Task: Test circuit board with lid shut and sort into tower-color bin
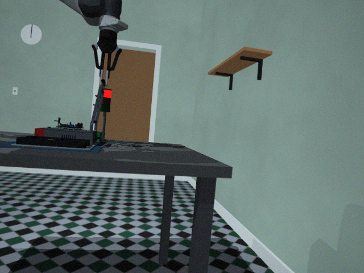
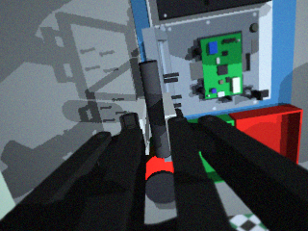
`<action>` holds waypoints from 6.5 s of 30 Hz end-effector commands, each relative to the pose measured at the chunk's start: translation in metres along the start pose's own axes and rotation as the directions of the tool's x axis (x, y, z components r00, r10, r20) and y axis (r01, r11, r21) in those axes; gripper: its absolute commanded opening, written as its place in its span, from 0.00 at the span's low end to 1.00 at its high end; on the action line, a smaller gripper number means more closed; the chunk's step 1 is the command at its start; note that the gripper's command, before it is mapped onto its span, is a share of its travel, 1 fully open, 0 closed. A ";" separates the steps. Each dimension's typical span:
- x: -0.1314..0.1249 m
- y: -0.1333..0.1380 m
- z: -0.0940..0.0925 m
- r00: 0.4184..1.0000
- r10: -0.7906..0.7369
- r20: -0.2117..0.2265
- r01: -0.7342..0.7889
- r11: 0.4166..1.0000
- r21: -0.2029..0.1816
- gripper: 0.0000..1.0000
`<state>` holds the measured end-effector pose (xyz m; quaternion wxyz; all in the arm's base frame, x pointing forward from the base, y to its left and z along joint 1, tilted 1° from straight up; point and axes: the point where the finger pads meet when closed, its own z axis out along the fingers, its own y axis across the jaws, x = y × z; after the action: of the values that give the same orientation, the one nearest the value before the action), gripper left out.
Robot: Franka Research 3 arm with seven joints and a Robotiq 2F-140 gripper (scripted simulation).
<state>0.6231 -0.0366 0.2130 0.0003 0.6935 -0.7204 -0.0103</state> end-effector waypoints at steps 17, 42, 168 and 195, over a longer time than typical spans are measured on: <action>0.001 -0.005 -0.001 1.000 -0.003 0.002 0.003 1.000 0.009 0.00; 0.001 -0.005 -0.001 1.000 -0.003 0.002 0.003 1.000 0.009 0.00; 0.001 -0.004 -0.043 1.000 -0.003 0.002 0.003 1.000 0.009 0.58; 0.001 0.015 -0.043 1.000 -0.003 0.002 0.003 1.000 0.009 0.58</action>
<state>0.6143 -0.0372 0.2545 -0.0027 0.6946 -0.7193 -0.0114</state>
